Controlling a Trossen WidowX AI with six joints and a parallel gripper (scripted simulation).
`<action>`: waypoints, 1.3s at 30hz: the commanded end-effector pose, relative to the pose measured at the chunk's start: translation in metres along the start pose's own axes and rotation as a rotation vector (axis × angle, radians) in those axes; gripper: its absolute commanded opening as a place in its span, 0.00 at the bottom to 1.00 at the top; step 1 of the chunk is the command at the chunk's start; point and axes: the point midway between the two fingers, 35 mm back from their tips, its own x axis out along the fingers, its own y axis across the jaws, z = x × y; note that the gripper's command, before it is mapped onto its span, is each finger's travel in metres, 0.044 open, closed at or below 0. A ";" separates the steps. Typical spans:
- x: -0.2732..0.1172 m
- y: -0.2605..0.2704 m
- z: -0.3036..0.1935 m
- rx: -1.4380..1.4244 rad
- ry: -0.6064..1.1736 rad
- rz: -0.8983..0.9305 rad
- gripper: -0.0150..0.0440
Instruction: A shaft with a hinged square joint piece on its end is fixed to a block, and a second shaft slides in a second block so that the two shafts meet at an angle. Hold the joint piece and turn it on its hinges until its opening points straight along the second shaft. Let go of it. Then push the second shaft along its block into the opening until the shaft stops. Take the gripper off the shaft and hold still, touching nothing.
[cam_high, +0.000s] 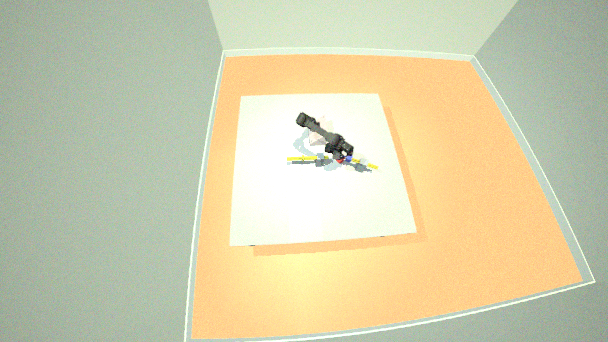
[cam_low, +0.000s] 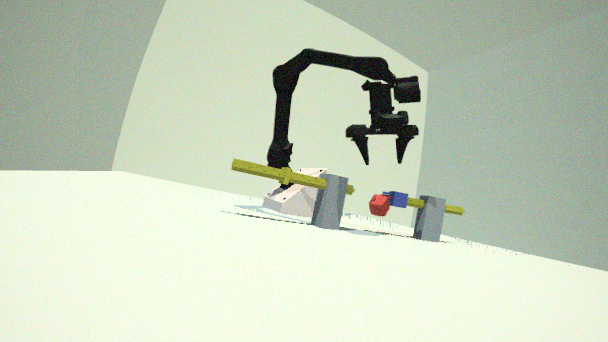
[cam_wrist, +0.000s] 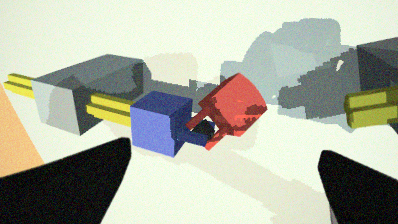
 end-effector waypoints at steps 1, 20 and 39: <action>0.011 0.005 -0.007 -0.108 -0.023 -0.085 1.00; 0.031 0.013 -0.021 -0.427 -0.048 -0.249 1.00; 0.037 0.010 -0.019 -0.939 0.044 -0.195 1.00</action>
